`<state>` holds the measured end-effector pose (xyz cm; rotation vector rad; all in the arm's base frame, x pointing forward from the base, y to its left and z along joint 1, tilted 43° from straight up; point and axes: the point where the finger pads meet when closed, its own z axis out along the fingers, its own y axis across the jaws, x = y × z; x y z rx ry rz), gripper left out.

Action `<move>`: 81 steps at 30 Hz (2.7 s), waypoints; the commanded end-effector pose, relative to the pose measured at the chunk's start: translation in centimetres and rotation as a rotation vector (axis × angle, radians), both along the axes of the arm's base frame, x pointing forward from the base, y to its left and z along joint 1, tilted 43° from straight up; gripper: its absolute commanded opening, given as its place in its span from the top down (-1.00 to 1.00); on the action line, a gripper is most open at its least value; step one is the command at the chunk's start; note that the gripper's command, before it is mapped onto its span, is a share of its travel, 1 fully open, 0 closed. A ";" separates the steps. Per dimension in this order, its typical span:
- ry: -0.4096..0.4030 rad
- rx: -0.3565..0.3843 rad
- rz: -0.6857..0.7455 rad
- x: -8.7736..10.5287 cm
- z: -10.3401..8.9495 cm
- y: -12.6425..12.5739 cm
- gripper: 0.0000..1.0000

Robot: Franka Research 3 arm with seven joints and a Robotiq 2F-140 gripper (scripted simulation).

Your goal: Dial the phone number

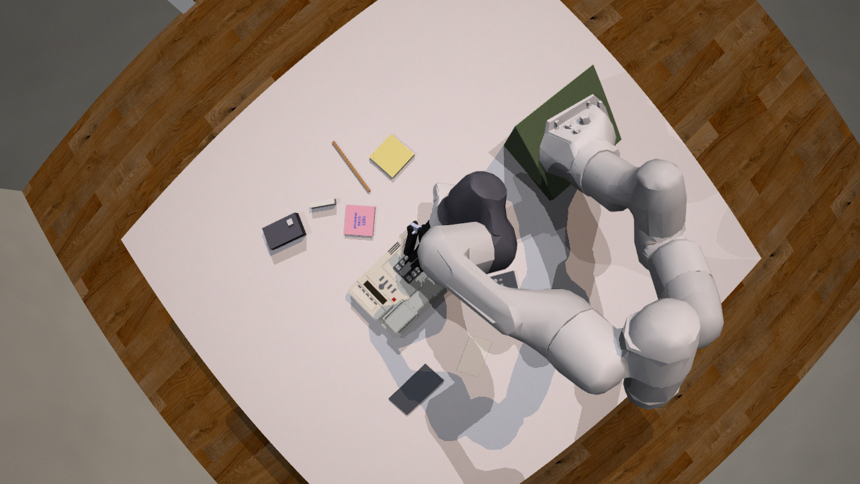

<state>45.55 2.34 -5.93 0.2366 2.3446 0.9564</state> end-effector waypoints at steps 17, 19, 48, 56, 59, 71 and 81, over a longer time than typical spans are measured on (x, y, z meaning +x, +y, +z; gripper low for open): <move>-0.007 -0.002 0.007 0.1 -0.1 0.4 1.00; -0.007 -0.002 0.007 0.1 -0.2 0.4 1.00; -0.007 -0.002 0.007 0.1 0.6 -0.3 1.00; -0.007 -0.002 0.007 0.1 0.5 -0.5 1.00; -0.007 -0.002 0.007 0.1 0.5 -0.5 1.00; -0.007 -0.002 0.007 0.2 -0.5 -1.6 1.00; -0.007 -0.002 0.007 0.2 -0.7 -1.7 1.00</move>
